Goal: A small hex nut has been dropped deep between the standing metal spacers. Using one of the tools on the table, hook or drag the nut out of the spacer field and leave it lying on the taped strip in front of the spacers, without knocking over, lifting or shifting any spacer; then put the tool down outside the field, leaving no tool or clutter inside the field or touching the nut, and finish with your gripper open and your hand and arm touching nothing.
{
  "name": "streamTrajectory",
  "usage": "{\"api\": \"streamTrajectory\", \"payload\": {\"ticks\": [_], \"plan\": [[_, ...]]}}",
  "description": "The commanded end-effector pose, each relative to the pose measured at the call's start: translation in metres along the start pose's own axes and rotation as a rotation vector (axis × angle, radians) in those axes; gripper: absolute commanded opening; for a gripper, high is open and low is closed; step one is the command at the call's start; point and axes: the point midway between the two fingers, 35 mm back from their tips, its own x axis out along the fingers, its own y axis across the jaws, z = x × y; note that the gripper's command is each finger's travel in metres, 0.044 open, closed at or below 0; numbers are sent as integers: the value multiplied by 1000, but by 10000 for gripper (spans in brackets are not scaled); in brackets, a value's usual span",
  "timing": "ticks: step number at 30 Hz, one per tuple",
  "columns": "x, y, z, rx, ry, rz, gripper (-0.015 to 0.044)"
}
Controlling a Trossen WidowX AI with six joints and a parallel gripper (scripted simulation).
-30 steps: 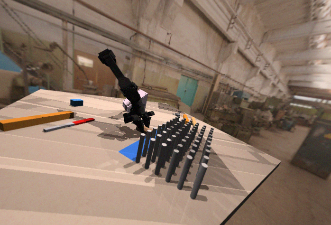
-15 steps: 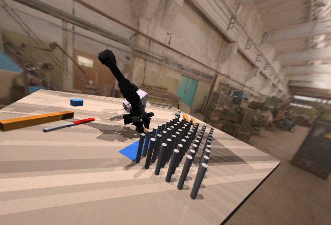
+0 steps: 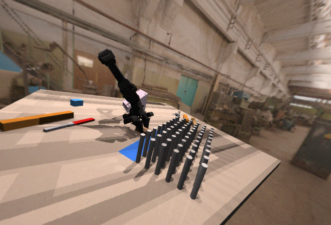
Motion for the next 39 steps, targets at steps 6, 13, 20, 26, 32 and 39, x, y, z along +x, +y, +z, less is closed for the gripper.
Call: {"api": "streamTrajectory", "payload": {"ticks": [6,13,20,26,32,39], "plan": [[-4,-4,4,-5,6,-3,0],[-6,-5,8,-5,6,-3,0],[-8,-6,12,-5,5,-4,0],[-10,-7,15,-5,5,-4,0],[-12,-7,19,-5,5,-4,0],[-15,-7,23,-6,4,-4,0]]}}
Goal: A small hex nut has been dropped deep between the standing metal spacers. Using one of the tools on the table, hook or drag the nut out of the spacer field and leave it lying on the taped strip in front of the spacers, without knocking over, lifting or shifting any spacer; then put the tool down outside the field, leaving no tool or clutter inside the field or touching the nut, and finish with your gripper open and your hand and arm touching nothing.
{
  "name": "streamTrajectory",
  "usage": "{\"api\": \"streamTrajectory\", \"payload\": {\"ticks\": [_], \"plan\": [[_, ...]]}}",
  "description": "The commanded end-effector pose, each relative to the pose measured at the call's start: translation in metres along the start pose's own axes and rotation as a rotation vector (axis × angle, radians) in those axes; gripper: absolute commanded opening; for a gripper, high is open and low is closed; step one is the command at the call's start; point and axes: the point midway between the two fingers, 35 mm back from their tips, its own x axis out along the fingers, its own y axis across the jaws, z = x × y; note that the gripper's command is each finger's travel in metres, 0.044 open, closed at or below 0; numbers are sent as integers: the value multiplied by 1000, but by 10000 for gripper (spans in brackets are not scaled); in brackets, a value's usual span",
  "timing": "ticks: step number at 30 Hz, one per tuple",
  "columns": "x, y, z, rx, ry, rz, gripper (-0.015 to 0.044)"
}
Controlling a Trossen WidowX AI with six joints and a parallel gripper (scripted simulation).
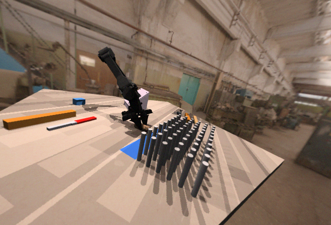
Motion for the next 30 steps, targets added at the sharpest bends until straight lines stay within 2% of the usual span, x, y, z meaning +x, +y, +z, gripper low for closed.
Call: {"api": "streamTrajectory", "payload": {"ticks": [1,30], "plan": [[-3,-2,3,-5,4,-2,0],[-13,-2,20,-6,3,-3,0]]}}
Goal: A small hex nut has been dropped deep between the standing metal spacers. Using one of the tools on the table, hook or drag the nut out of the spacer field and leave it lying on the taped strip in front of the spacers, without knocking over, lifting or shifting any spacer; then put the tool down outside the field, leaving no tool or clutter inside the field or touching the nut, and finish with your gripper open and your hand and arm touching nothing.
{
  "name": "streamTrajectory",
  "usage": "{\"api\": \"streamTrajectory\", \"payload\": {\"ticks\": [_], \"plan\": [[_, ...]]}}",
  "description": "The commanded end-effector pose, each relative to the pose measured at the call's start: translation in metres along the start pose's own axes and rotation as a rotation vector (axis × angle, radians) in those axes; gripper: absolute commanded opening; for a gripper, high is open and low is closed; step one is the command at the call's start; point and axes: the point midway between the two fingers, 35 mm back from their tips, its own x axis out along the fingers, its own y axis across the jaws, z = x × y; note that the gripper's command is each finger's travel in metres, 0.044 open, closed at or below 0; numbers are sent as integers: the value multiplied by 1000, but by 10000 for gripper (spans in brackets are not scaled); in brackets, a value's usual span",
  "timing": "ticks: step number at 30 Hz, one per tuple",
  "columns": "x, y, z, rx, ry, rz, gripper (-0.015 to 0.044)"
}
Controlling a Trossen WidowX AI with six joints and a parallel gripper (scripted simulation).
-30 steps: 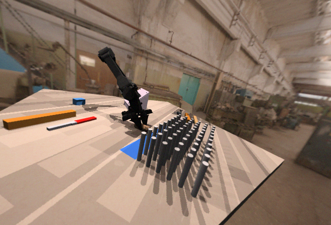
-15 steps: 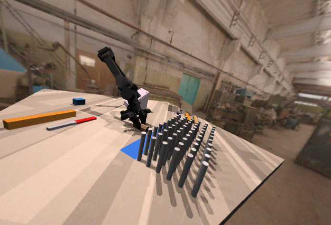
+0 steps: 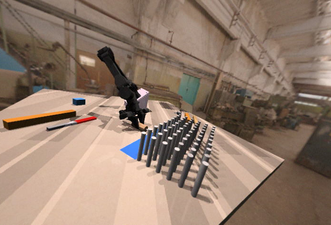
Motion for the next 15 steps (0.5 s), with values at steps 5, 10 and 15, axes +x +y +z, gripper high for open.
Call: {"api": "streamTrajectory", "payload": {"ticks": [5,10,15], "plan": [[-4,-3,6,-6,3,-6,0],[-6,-3,8,-7,3,-6,0],[-8,-3,11,-7,3,-6,0]]}}
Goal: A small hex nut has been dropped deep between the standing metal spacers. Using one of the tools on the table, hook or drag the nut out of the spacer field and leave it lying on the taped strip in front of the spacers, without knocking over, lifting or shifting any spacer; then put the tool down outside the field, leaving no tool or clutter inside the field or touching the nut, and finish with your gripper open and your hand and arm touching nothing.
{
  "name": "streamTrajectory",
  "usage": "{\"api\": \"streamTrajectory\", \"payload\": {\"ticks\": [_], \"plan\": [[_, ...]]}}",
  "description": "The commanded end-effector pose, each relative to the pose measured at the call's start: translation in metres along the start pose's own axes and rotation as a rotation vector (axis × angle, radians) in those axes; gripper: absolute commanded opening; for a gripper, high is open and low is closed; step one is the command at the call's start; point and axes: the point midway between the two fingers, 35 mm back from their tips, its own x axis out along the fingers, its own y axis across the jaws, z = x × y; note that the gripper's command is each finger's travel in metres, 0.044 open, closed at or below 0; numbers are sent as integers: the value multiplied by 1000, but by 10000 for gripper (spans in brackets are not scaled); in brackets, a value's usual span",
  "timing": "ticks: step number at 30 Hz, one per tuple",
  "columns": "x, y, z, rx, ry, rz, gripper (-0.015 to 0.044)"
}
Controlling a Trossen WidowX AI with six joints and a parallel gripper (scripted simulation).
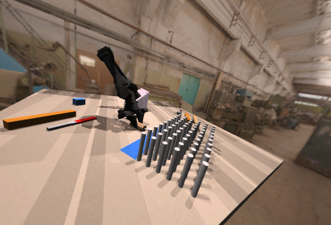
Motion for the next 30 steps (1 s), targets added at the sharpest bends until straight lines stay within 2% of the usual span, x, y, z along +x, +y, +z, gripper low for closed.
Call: {"api": "streamTrajectory", "payload": {"ticks": [1,30], "plan": [[-3,-3,3,-6,3,-7,0],[-14,-3,20,-7,2,-7,0]]}}
